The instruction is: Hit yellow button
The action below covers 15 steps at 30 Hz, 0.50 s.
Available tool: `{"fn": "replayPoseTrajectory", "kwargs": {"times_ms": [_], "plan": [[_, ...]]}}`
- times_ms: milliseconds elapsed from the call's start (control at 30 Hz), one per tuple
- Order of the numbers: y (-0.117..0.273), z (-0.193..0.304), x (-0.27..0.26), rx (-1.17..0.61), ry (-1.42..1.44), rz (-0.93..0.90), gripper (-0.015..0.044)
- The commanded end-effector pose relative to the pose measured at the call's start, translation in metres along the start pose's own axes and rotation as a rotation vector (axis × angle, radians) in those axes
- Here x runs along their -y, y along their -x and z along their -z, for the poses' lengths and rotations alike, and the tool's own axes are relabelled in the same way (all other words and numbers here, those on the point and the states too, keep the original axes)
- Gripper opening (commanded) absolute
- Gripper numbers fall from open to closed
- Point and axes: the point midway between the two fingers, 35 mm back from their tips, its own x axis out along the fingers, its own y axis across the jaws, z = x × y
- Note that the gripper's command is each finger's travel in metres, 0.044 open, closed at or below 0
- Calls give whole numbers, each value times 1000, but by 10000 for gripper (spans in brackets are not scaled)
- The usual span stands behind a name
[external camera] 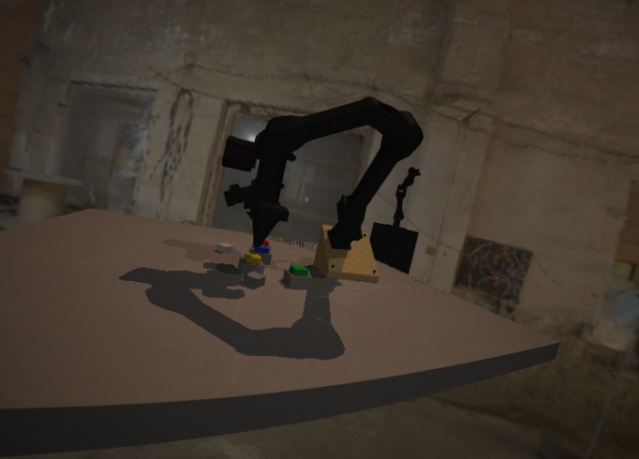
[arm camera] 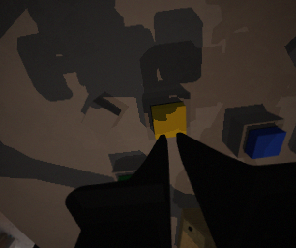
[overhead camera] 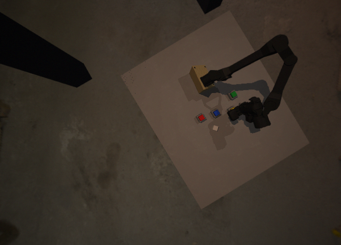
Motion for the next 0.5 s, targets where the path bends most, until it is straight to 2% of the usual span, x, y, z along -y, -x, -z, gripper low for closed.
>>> {"fn": "replayPoseTrajectory", "kwargs": {"times_ms": [0,167,333,467], "plan": [[27,0,-42,11,13,3,125],[62,21,-104,11,12,-1,256],[64,23,-106,11,12,-1,387],[64,23,-106,11,12,-1,400]]}}
